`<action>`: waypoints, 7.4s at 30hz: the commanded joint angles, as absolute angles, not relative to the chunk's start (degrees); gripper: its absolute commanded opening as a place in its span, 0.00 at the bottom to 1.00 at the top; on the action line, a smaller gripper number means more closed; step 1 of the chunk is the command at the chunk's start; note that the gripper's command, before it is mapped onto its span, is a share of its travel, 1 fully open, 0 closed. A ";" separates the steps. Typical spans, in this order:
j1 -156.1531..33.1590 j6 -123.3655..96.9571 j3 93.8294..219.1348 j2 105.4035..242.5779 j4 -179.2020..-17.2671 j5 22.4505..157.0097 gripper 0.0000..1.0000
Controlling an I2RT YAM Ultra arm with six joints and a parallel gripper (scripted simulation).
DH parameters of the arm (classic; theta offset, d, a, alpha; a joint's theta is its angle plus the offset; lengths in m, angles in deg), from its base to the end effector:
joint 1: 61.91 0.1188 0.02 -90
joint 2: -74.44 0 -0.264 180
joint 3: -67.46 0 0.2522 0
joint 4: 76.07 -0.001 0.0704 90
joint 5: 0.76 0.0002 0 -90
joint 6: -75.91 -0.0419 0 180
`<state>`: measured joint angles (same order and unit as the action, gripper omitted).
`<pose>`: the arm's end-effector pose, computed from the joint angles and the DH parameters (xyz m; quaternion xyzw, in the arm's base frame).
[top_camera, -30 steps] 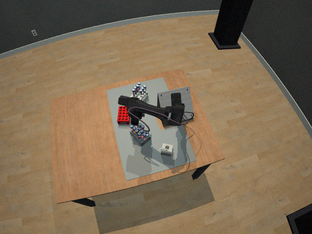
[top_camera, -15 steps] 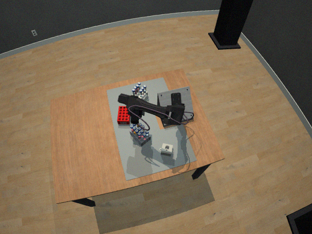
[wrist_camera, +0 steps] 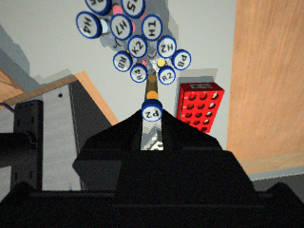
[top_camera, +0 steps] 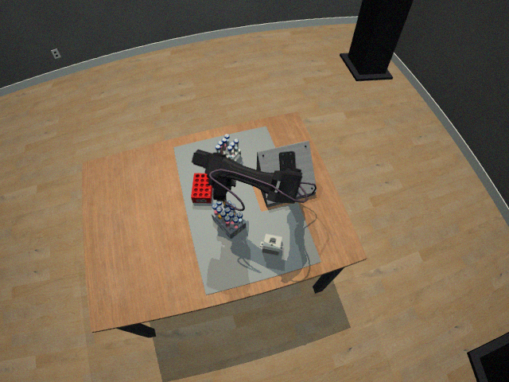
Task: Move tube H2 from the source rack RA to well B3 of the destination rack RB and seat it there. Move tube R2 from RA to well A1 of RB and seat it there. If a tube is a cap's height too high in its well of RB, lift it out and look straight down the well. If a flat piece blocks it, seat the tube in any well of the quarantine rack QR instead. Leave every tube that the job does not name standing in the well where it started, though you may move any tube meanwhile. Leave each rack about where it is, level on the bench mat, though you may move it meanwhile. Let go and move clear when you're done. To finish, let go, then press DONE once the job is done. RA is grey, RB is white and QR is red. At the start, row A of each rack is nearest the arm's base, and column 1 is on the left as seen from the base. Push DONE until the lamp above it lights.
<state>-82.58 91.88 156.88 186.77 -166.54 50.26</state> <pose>0.3012 -0.0844 0.1704 -0.5757 0.7248 0.3174 0.2062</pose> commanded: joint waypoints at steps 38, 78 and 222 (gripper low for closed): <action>-90.00 99.55 151.46 183.53 -170.53 53.55 0.00; -95.78 90.03 167.71 203.51 -168.86 55.92 0.00; -84.70 -38.59 193.03 214.61 -176.57 50.83 0.00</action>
<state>-84.02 -38.45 191.85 214.66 -175.72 50.98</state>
